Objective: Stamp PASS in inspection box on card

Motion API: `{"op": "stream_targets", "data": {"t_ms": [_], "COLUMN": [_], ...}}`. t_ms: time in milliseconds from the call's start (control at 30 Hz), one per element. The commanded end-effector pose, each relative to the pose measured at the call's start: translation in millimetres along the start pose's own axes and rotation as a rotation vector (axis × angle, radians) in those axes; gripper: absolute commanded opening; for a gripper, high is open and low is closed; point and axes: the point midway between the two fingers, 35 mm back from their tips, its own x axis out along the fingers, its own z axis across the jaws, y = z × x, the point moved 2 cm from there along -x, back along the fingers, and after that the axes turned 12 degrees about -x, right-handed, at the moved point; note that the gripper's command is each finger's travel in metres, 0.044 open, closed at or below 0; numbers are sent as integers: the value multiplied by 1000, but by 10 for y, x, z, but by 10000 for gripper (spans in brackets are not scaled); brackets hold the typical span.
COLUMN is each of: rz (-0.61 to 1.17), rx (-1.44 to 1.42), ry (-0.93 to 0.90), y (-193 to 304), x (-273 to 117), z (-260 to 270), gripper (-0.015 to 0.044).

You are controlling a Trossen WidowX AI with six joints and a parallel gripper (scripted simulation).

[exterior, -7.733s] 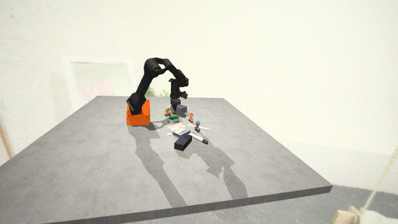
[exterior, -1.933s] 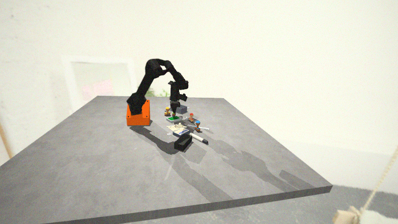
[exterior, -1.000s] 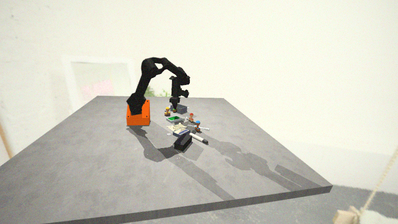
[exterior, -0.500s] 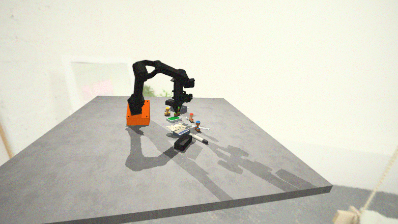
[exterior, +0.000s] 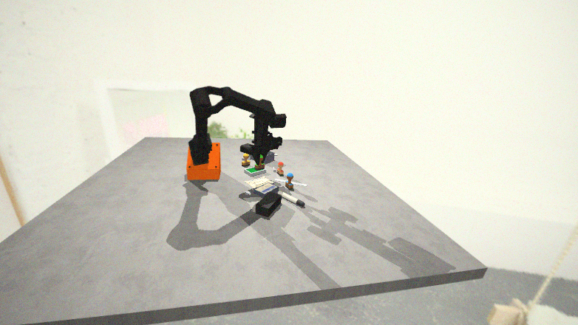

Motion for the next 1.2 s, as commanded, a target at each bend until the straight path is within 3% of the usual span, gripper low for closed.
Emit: {"op": "stream_targets", "data": {"t_ms": [0,1167], "rz": [-2,-5], "rx": [5,5], "ry": [2,1], "y": [-3,-12], "x": [32,265], "z": [-10,2], "gripper": [0,0]}}
